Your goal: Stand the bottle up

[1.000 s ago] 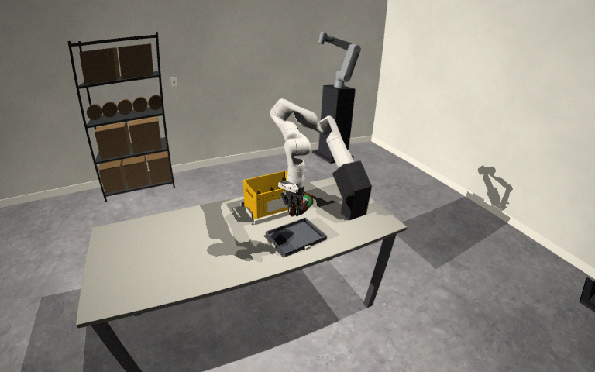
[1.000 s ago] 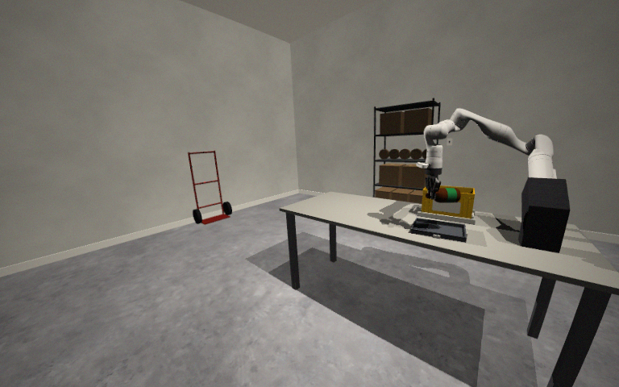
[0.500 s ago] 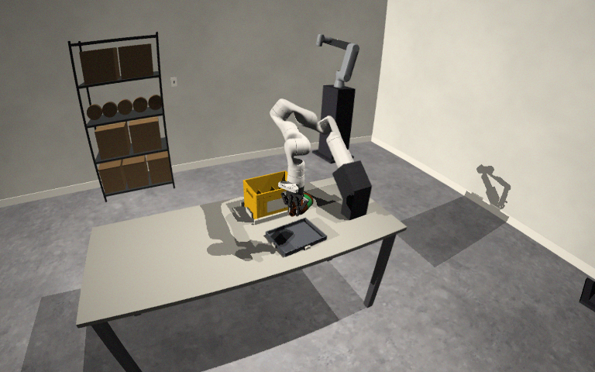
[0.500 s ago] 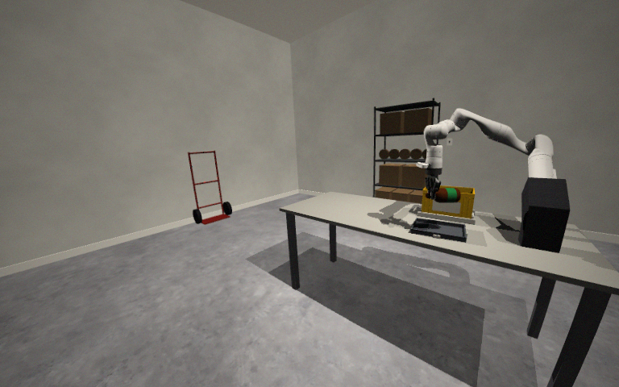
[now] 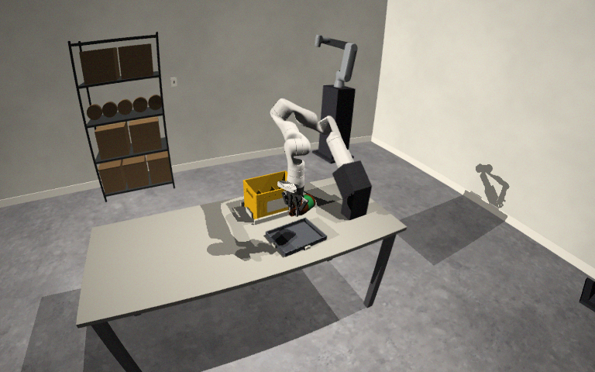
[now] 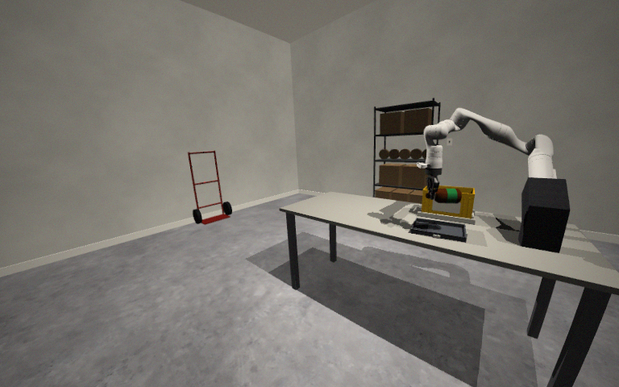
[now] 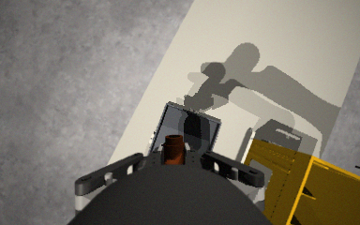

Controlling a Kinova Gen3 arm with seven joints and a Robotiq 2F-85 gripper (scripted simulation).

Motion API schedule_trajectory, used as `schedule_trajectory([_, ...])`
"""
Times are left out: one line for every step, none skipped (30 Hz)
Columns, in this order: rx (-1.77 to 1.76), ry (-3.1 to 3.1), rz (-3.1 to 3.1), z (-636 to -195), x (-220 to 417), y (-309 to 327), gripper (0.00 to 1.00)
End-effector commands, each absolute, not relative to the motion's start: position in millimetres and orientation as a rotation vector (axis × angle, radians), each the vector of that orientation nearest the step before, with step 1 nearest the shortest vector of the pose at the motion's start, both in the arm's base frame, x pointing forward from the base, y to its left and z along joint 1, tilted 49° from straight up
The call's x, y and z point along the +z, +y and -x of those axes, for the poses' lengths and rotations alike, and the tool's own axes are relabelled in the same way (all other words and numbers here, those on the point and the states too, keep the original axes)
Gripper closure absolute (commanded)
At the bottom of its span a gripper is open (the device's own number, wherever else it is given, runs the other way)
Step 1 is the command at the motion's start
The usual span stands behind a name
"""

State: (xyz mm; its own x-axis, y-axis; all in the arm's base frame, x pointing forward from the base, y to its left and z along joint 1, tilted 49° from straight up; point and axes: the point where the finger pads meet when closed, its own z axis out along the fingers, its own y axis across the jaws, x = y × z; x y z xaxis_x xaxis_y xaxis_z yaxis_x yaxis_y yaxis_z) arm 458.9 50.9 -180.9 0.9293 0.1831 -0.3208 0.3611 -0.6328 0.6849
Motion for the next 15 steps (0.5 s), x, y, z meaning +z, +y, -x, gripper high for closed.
schedule_trajectory([-0.259, 0.348, -2.272, -459.7, -180.0, 52.7, 1.00])
schedule_trajectory([-0.251, 0.330, -2.274, -459.7, -180.0, 52.7, 1.00])
schedule_trajectory([-0.243, 0.312, -2.276, -459.7, -180.0, 52.7, 1.00])
schedule_trajectory([-0.235, 0.296, -2.277, -459.7, -180.0, 52.7, 1.00])
schedule_trajectory([-0.228, 0.280, -2.279, -459.7, -180.0, 52.7, 1.00])
schedule_trajectory([-0.222, 0.266, -2.280, -459.8, -180.0, 52.7, 1.00])
schedule_trajectory([-0.216, 0.254, -2.281, -459.8, -180.0, 52.7, 1.00])
schedule_trajectory([-0.212, 0.243, -2.281, -459.8, -180.0, 52.7, 1.00])
schedule_trajectory([-0.208, 0.234, -2.282, -459.8, -180.0, 52.7, 1.00])
schedule_trajectory([-0.208, 0.234, -2.282, -459.8, -180.0, 52.7, 1.00])
schedule_trajectory([-0.208, 0.234, -2.282, -459.8, -180.0, 52.7, 1.00])
schedule_trajectory([-0.205, 0.228, -2.282, -459.8, -180.0, 52.7, 1.00])
schedule_trajectory([-0.202, 0.223, -2.283, -459.8, -180.0, 52.7, 1.00])
schedule_trajectory([-0.201, 0.220, -2.283, -459.8, -180.0, 52.7, 1.00])
schedule_trajectory([-0.200, 0.218, -2.283, -459.8, -180.0, 52.7, 1.00])
